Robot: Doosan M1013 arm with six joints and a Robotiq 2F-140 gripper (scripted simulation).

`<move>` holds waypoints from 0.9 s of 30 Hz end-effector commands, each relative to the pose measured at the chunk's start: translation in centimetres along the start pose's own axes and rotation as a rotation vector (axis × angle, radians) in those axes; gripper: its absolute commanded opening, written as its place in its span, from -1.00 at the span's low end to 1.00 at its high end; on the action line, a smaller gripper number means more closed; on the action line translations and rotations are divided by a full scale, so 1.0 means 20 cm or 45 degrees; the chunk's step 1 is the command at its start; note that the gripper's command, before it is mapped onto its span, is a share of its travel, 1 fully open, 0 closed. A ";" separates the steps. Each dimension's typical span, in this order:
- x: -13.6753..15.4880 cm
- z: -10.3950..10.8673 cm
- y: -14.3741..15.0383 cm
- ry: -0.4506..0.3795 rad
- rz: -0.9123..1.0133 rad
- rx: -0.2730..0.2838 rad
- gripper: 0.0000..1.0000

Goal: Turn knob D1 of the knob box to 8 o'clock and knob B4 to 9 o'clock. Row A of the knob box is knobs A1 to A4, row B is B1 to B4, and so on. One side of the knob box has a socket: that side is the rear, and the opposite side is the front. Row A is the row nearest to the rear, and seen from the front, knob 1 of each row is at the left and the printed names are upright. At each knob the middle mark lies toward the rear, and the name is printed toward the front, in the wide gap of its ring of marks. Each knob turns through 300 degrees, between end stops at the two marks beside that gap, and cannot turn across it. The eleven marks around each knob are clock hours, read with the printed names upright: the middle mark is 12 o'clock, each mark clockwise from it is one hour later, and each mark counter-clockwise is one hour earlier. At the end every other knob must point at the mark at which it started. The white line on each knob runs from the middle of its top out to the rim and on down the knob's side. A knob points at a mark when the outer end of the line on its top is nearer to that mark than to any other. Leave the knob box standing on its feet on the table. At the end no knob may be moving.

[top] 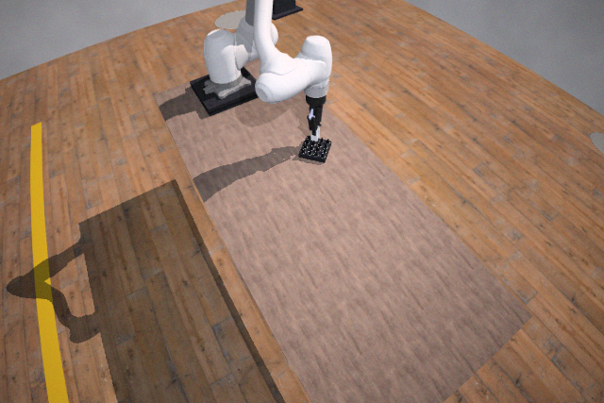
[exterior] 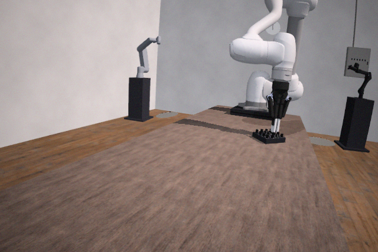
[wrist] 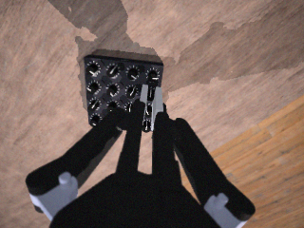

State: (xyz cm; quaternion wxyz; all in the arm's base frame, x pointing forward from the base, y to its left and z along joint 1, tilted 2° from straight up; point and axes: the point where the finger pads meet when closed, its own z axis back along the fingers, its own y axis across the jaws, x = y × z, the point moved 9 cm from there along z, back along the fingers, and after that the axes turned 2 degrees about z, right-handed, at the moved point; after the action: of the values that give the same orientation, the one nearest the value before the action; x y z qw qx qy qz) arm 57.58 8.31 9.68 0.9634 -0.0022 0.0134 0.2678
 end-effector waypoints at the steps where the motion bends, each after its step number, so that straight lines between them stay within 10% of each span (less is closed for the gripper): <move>1: 0.00 0.00 0.00 -0.001 0.061 0.002 -0.90; 27: 0.00 0.00 0.00 -0.001 0.145 0.002 -0.90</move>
State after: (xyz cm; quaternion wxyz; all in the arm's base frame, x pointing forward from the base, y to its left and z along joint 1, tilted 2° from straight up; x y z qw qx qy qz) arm 57.59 8.29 9.68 0.9465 -0.0005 0.0133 0.3223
